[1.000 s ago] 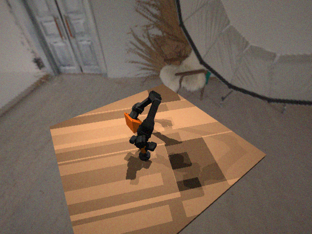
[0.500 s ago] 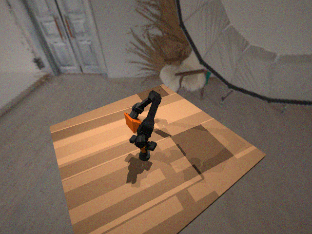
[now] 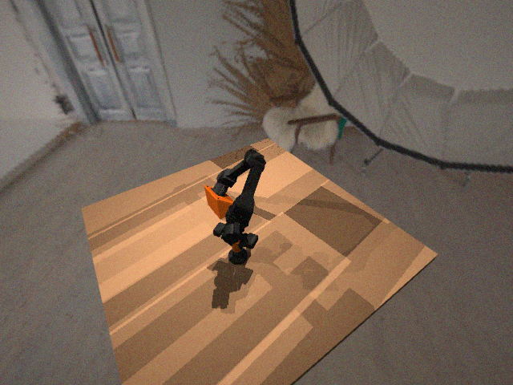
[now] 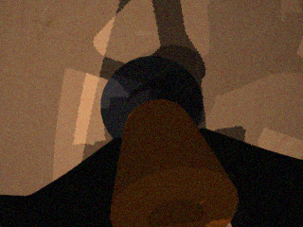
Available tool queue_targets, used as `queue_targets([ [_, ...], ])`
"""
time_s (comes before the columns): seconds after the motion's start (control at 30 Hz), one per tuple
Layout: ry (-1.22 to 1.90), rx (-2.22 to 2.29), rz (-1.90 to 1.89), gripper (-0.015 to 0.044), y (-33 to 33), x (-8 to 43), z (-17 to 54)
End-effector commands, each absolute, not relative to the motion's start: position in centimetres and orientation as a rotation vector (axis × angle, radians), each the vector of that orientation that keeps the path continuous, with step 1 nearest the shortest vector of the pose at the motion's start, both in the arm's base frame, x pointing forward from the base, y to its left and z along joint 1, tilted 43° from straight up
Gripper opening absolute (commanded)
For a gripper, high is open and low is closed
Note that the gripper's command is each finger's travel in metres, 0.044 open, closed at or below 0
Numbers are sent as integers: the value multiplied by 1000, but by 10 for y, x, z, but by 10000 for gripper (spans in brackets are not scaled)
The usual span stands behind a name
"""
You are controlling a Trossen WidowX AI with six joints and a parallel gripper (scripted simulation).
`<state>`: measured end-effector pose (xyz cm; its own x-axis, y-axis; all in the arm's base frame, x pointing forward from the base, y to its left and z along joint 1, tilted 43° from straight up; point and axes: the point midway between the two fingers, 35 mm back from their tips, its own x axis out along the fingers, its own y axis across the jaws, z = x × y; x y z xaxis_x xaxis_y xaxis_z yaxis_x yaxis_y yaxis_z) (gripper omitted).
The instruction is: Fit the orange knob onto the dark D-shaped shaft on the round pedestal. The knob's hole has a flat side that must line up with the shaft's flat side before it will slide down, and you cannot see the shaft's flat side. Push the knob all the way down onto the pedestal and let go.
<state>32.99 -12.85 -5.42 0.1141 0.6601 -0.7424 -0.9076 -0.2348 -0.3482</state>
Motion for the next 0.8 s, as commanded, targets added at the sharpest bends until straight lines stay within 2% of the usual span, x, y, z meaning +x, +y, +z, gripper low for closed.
queue_targets([
  [0.0,330,-1019,1500,0,-131,329,-55],
  [0.77,330,-1019,1500,0,-131,330,-52],
])
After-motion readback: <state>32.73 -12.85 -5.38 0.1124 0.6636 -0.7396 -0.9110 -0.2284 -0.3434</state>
